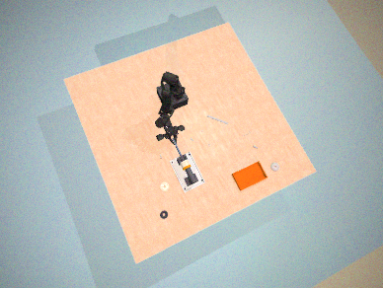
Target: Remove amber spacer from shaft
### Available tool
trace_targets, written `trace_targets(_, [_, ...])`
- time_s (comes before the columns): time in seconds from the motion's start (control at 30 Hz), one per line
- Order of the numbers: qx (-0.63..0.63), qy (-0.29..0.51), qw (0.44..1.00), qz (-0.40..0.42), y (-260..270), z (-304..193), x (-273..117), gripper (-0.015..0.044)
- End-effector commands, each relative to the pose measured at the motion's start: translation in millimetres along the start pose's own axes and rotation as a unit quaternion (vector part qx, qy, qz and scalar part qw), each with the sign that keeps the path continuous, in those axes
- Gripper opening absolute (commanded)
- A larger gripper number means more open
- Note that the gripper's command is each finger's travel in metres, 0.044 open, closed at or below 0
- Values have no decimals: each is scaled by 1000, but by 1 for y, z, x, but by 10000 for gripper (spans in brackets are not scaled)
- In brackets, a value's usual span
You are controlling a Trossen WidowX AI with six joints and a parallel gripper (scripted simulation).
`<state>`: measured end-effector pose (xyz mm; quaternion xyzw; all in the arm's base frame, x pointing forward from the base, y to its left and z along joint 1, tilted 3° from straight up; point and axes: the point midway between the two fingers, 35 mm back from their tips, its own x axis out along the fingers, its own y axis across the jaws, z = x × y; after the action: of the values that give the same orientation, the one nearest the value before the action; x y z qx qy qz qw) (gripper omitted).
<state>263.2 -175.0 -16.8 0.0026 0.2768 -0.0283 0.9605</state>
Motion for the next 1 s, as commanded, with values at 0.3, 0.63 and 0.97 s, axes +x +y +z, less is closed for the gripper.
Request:
trace_targets(0.3, [-1, -1, 1000, 0, 0, -1, -2, 0])
trace_targets(0.63, [-1, 0, 1000, 0, 0, -1, -2, 0])
trace_targets(0.97, [-1, 0, 1000, 0, 0, -2, -3, 0])
